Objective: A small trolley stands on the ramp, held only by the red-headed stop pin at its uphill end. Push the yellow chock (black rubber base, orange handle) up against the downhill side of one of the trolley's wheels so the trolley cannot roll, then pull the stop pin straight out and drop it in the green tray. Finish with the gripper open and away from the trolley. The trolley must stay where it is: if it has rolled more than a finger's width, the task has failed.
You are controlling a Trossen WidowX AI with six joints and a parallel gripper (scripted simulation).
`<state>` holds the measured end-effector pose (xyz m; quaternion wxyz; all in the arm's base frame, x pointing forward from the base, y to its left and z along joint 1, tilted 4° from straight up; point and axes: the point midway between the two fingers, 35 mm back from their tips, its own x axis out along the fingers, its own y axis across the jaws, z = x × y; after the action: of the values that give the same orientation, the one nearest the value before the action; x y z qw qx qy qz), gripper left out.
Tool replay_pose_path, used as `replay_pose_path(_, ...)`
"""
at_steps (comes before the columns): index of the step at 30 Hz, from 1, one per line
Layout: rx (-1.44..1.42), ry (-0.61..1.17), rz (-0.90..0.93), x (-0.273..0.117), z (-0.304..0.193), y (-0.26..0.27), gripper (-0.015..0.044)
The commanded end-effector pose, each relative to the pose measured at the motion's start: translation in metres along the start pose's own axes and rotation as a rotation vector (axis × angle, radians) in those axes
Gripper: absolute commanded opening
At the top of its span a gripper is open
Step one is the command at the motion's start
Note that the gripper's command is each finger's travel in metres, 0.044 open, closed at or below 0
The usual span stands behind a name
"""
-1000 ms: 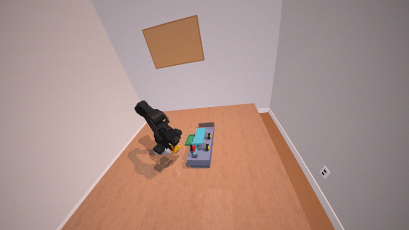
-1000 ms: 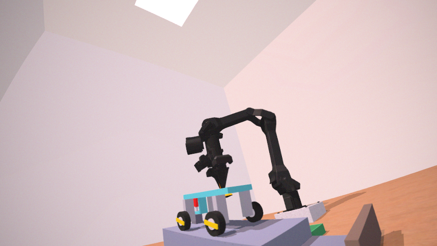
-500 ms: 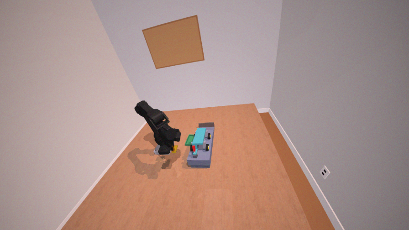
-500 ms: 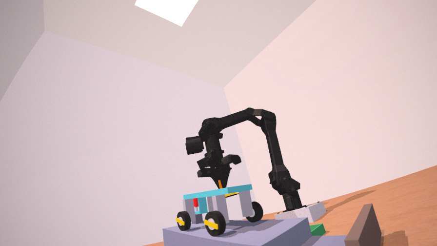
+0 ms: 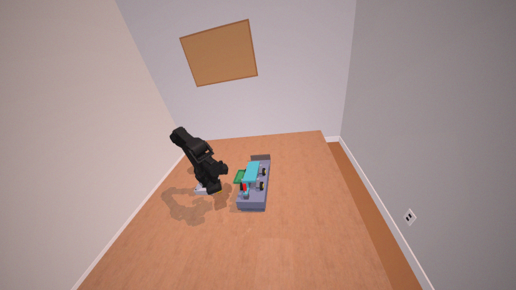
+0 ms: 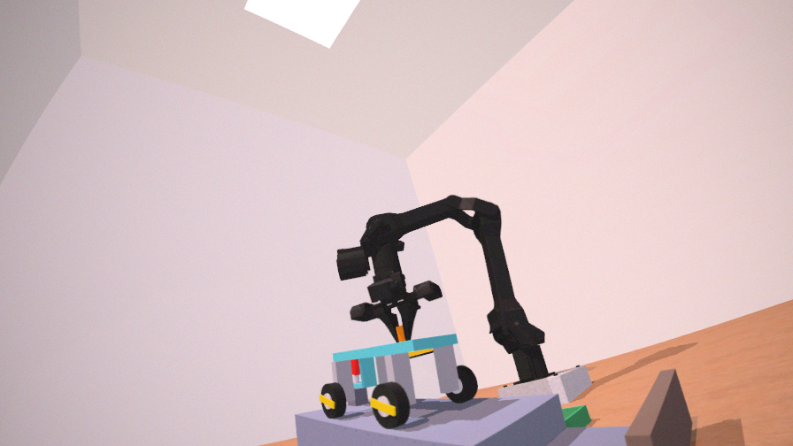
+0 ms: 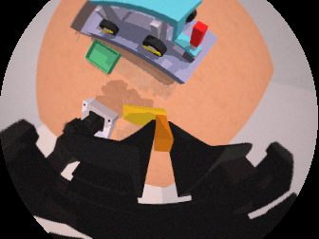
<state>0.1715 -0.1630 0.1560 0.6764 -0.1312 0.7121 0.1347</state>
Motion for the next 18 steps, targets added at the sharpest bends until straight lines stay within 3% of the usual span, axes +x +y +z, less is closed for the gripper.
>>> replay_pose_path(1, -0.155, 0.002, -0.003, -0.0007, -0.0002, -0.0004, 0.0000)
replay_pose_path(18, -0.746, 0.003, -0.003, -0.0007, -0.0002, -0.0004, 0.0000)
